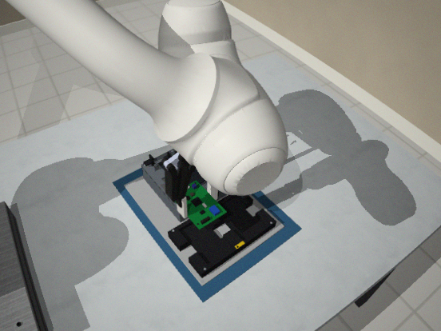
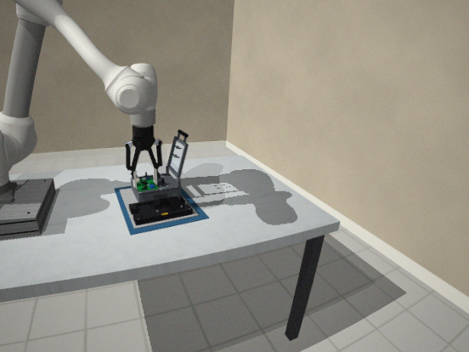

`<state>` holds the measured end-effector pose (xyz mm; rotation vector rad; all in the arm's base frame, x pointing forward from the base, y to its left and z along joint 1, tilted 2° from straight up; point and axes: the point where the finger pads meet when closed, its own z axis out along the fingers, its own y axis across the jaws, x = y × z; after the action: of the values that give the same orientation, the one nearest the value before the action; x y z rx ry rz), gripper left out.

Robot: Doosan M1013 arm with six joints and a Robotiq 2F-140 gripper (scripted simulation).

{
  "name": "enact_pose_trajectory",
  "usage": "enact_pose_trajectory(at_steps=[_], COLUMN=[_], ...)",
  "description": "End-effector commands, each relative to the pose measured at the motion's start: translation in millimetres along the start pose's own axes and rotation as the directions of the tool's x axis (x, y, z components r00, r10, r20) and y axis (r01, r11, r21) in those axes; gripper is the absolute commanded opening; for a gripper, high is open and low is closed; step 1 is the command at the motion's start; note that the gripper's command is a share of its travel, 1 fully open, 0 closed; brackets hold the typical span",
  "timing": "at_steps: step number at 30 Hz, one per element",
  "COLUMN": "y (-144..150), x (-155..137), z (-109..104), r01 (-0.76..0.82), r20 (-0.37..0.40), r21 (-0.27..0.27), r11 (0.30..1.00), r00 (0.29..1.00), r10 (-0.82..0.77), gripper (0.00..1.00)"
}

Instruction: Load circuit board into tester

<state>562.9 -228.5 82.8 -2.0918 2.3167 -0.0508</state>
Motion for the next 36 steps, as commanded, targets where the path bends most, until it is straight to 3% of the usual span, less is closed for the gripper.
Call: enact_pose_trajectory(at_steps=[1,36], y=[-8,-46], x=[-12,-109], z=[-6,-17], r01=[0.0,0.0], r20=[-0.002,-0.002], r21=[0.003,0.003], r11=[1.0,1.0], r00=[1.0,1.0], r10=[0.0,0.0], gripper=[0.46,0.46])
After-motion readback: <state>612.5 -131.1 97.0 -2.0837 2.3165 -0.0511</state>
